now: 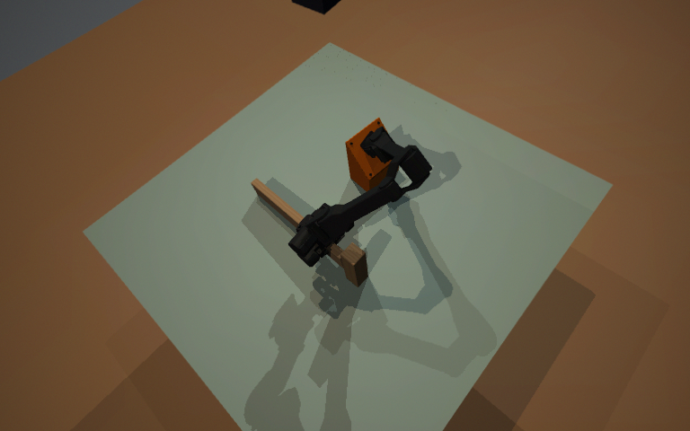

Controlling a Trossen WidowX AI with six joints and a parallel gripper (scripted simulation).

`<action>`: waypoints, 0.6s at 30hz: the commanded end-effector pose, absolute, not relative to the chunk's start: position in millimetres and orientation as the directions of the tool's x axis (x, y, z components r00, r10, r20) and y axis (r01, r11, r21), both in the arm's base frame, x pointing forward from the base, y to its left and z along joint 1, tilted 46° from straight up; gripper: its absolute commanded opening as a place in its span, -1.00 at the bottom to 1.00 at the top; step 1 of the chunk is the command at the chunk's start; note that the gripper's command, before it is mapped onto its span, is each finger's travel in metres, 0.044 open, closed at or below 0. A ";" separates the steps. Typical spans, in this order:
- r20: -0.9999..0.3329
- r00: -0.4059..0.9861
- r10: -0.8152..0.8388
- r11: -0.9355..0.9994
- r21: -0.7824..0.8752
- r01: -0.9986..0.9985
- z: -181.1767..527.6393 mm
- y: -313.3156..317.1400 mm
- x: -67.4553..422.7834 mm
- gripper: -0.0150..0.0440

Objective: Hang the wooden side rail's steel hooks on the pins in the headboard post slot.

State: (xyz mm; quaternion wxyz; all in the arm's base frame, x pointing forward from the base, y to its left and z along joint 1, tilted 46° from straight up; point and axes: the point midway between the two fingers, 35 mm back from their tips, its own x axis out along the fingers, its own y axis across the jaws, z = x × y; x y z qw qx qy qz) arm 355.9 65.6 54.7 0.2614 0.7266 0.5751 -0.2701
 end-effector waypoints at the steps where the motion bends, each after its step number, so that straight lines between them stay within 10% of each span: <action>1: -0.692 0.203 0.693 -0.211 0.074 0.975 58.3 63.6 357.7 -0.49; 18: -0.692 0.203 0.693 -0.211 0.074 0.975 59.5 65.0 357.4 -0.49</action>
